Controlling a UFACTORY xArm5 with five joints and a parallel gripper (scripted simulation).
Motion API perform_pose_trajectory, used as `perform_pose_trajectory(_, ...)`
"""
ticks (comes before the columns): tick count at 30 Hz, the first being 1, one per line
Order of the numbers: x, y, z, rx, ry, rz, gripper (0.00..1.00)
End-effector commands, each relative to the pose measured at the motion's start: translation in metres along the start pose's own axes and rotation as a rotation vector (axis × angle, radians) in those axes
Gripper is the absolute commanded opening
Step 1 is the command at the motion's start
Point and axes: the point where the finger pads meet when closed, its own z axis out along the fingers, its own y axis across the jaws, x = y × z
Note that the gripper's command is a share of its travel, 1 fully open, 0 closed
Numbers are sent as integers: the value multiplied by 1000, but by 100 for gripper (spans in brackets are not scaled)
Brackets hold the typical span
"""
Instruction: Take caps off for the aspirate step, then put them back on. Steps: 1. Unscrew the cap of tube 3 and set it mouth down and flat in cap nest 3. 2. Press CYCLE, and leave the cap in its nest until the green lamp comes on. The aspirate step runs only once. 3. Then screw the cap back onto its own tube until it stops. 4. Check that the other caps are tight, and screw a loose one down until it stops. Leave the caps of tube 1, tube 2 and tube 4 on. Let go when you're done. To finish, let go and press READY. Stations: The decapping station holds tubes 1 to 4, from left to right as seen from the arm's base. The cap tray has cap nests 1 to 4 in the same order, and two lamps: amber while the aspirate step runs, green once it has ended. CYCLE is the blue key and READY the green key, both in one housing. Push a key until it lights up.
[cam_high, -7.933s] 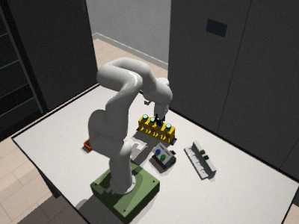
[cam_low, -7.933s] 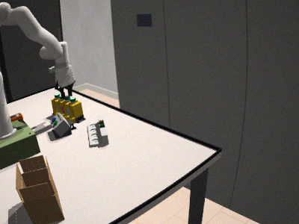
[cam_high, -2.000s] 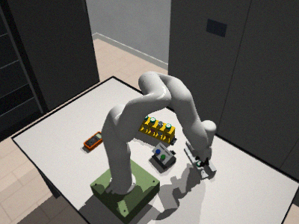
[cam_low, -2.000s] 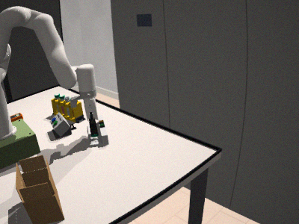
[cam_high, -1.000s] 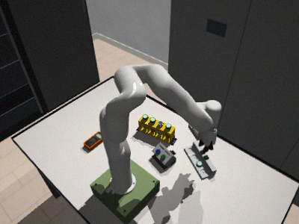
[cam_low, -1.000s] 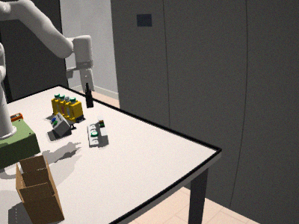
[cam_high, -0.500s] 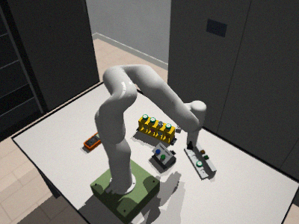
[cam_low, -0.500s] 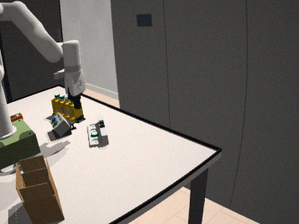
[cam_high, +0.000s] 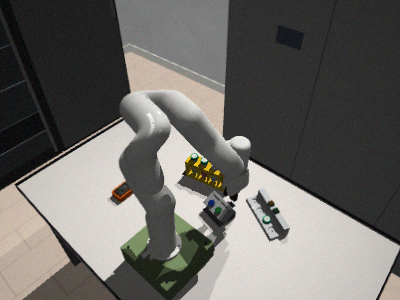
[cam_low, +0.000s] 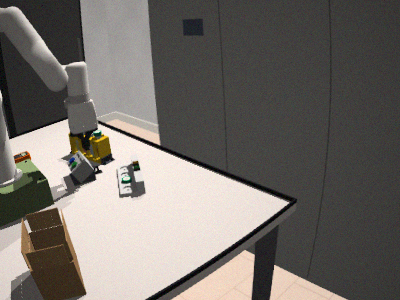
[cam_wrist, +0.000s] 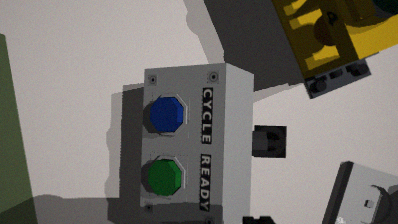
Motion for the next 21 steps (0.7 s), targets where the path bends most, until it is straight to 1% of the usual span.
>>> perform_pose_trajectory(1,21,-15,4,-19,-1,35,0)
perform_pose_trajectory(2,21,-15,4,-19,-1,35,0)
perform_pose_trajectory(10,70,-54,19,-19,0,35,0)
perform_pose_trajectory(20,70,-54,19,-19,0,35,0)
perform_pose_trajectory(21,70,-54,22,-19,0,35,0)
